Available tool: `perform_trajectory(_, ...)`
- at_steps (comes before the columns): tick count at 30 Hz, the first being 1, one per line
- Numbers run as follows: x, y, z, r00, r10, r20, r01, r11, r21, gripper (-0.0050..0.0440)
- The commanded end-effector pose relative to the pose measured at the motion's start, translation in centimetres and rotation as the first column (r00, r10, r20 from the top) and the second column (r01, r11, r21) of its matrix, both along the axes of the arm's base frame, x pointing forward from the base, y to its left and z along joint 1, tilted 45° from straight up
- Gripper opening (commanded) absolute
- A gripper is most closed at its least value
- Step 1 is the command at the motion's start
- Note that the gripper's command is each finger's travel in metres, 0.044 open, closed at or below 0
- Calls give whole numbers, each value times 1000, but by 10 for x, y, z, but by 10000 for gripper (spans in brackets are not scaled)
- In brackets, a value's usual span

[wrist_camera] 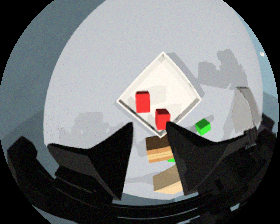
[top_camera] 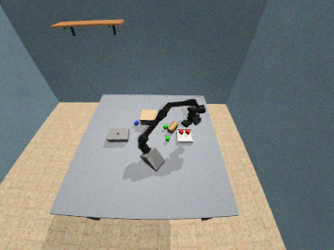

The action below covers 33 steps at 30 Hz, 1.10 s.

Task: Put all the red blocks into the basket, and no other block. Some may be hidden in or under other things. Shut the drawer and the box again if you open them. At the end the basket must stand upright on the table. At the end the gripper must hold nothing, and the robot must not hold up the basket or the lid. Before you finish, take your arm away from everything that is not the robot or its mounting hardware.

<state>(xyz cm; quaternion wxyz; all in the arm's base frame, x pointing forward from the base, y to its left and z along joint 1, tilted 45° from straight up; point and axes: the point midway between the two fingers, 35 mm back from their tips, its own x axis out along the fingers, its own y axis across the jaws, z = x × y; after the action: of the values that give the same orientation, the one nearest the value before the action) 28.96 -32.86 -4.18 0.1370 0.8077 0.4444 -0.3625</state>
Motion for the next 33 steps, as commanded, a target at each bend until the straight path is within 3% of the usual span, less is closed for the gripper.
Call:
perform_trajectory(1, 9, 10, 28, 997, 55, 61, -52, 998, -41, 148)
perform_trajectory(6, 23, 25, 58, 928, 285, 242, -236, 948, -212, 148)
perform_trajectory(11, 30, 48, 90, 777, 515, 362, -365, 837, -407, 148)
perform_trajectory(13, 30, 48, 90, 777, 515, 362, -365, 837, -407, 148)
perform_trajectory(17, 35, 63, 112, 610, 680, 407, -418, 712, -564, 148)
perform_trajectory(23, 36, 106, 153, 311, 874, 374, -408, 478, -778, 148)
perform_trajectory(28, 32, 126, 167, 48, 963, 265, -316, 266, -911, 148)
perform_trajectory(30, 32, 126, 167, 48, 963, 265, -316, 266, -911, 148)
perform_trajectory(33, 28, 151, 183, -102, 981, 167, -228, 140, -963, 148)
